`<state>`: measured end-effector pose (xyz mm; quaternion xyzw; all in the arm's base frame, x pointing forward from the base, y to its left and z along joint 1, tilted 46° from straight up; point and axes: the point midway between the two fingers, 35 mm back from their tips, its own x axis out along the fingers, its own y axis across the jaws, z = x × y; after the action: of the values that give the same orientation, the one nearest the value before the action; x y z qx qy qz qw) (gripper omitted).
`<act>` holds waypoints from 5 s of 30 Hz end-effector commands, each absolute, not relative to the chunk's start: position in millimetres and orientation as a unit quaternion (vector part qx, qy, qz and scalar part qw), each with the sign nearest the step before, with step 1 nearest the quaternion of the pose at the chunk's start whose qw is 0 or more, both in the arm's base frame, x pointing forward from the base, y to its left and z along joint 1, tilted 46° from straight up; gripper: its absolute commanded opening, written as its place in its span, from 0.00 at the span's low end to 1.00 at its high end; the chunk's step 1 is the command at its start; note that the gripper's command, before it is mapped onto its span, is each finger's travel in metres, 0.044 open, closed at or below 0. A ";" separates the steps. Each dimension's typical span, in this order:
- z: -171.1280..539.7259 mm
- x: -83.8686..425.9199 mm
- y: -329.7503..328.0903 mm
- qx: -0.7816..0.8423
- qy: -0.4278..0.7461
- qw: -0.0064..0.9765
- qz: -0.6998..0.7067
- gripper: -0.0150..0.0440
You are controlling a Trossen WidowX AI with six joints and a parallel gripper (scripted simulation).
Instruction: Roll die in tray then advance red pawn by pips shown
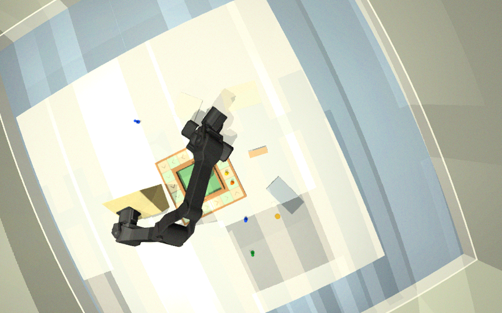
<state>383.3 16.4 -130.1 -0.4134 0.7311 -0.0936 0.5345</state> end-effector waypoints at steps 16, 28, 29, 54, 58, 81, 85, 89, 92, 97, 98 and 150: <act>-151.0 378.2 -5.1 -0.416 0.733 0.530 -0.094 0.55; -151.0 378.2 -5.1 -0.416 0.733 0.530 -0.094 0.25; -151.0 378.2 -5.1 -0.416 0.733 0.530 -0.094 0.25; -62.6 394.9 85.8 -0.414 0.733 0.531 -0.092 0.25; -64.7 391.7 85.5 -0.414 0.733 0.531 -0.092 0.25; -92.9 333.0 73.1 -0.414 0.734 0.530 -0.091 0.25; -96.7 321.2 69.6 -0.414 0.734 0.530 -0.091 0.25; -100.2 309.0 65.8 -0.414 0.734 0.530 -0.091 0.25; -102.6 299.5 62.6 -0.415 0.734 0.530 -0.091 0.25; -106.0 283.4 56.9 -0.415 0.735 0.529 -0.091 0.25; -106.6 280.2 55.7 -0.415 0.735 0.529 -0.091 0.25; -117.1 250.1 38.4 -0.414 0.735 0.530 -0.091 0.83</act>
<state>243.2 16.2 -135.2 -0.4144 0.7396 -0.0936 0.5220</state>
